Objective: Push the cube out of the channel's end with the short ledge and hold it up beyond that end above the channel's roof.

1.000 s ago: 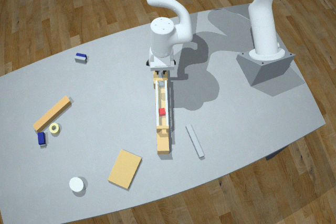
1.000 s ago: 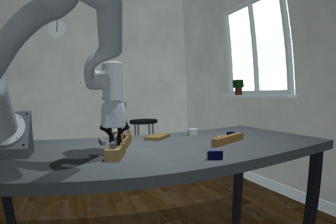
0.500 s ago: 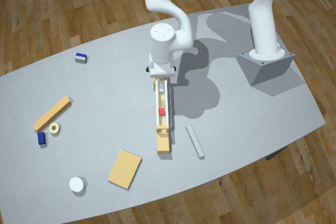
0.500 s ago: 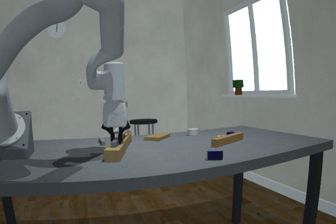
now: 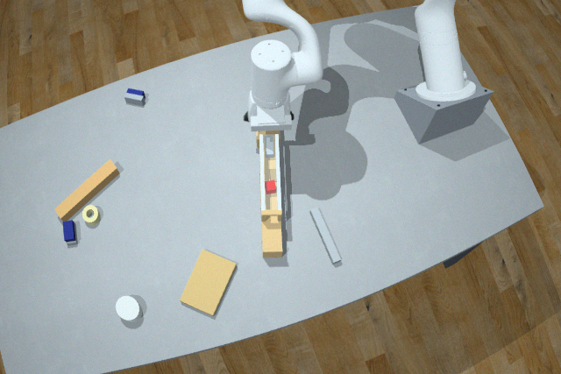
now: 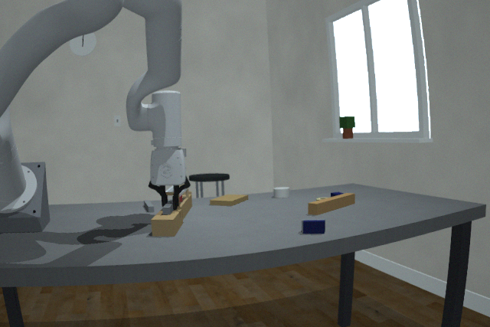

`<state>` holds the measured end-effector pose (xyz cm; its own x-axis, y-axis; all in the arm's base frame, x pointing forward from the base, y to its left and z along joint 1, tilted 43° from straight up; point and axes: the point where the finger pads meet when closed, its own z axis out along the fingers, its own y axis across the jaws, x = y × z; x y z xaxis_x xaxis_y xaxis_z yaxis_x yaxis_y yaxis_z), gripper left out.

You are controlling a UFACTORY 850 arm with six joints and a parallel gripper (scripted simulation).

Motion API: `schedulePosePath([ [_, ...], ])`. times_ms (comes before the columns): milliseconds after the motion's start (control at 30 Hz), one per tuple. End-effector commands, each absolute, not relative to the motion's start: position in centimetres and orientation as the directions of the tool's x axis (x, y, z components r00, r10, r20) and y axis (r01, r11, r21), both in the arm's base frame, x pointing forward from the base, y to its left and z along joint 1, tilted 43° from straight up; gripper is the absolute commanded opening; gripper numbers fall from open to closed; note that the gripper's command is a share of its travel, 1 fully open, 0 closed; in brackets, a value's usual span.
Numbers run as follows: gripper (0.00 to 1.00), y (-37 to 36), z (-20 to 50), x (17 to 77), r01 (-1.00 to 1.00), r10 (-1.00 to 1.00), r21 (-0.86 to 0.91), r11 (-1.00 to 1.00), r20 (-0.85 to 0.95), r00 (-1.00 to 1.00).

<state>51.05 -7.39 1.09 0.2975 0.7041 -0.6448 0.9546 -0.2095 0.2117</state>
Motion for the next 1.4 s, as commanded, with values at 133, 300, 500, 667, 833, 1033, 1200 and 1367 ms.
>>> schedulePosePath([
  [133, 0.39, -7.3, 1.1, 51.1, 0.954, 0.705, 0.213, -0.209, -0.644, 0.298],
  [300, 0.39, -7.3, 1.1, 51.1, 0.954, 0.705, 0.213, -0.209, -0.644, 0.298],
  [500, 0.39, -7.3, 1.1, 51.1, 0.954, 0.705, 0.213, -0.209, -0.644, 0.298],
  [667, 0.39, -7.3, 1.1, 51.1, 0.954, 0.705, 0.213, -0.209, -0.644, 0.298],
  [833, 0.39, -7.3, 1.1, 51.1, 0.954, 0.705, 0.213, -0.209, -0.644, 0.298],
  [1033, 0.39, -7.3, 1.1, 51.1, 0.954, 0.705, 0.213, -0.209, -0.644, 0.298],
  [1200, 0.39, -6.7, 1.8, 51.1, 0.954, 0.705, 0.213, -0.209, -0.644, 0.298],
  [1367, 0.39, -3.8, 4.9, 51.1, 0.954, 0.705, 0.213, -0.209, -0.644, 0.298],
])
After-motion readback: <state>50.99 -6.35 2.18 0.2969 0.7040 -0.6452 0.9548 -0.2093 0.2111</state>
